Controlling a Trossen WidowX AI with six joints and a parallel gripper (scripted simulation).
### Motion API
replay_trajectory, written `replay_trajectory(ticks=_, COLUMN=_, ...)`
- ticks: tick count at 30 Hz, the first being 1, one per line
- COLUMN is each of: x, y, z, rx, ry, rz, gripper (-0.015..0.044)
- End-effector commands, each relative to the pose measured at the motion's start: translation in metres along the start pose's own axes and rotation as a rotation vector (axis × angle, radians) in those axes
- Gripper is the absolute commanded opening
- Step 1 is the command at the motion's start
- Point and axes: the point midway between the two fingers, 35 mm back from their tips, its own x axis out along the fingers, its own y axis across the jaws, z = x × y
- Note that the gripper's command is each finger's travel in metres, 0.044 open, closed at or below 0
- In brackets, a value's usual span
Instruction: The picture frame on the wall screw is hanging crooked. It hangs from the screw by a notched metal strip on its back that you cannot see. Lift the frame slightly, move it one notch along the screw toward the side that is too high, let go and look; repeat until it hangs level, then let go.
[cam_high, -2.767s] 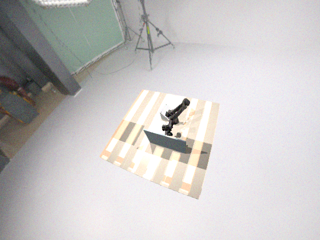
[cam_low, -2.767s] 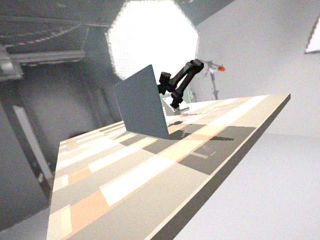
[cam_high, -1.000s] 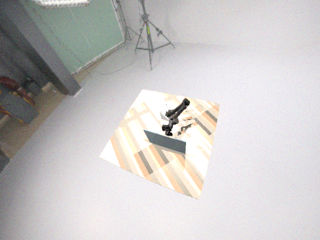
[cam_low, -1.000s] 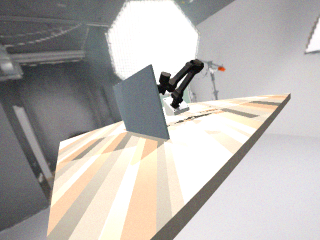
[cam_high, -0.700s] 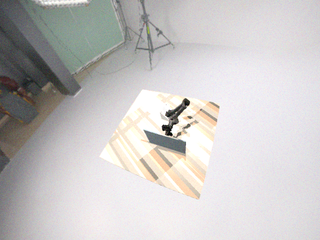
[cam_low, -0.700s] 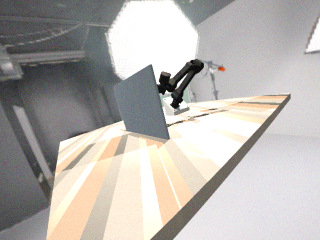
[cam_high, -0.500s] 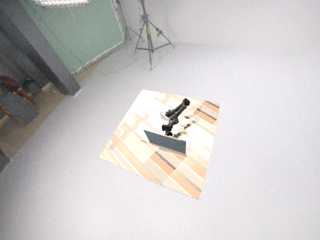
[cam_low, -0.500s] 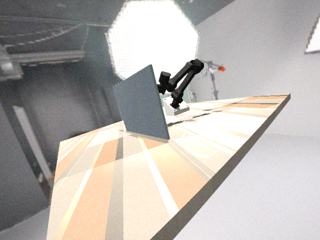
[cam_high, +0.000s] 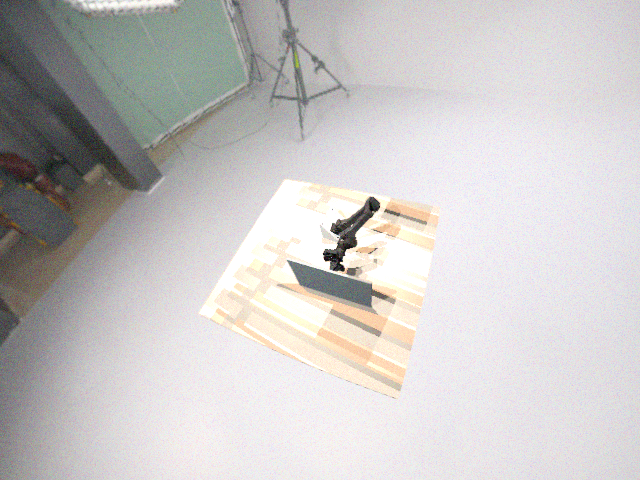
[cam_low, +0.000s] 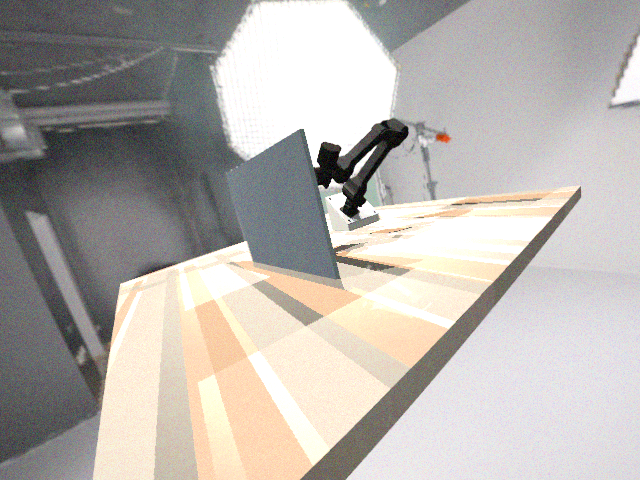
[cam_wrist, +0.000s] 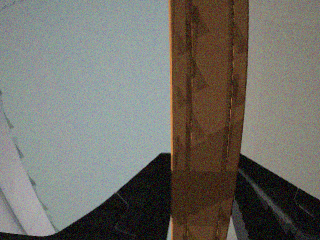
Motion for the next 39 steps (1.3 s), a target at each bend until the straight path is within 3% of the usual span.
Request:
replay_trajectory(ticks=1, x=0.0002, y=0.0039, z=-0.0018, rx=-0.002, ry=0.004, rz=0.009, gripper=0.0)
replay_trajectory(ticks=39, x=0.0002, y=0.0063, z=-0.0018, rx=-0.002, ry=0.004, rz=0.009, gripper=0.0)
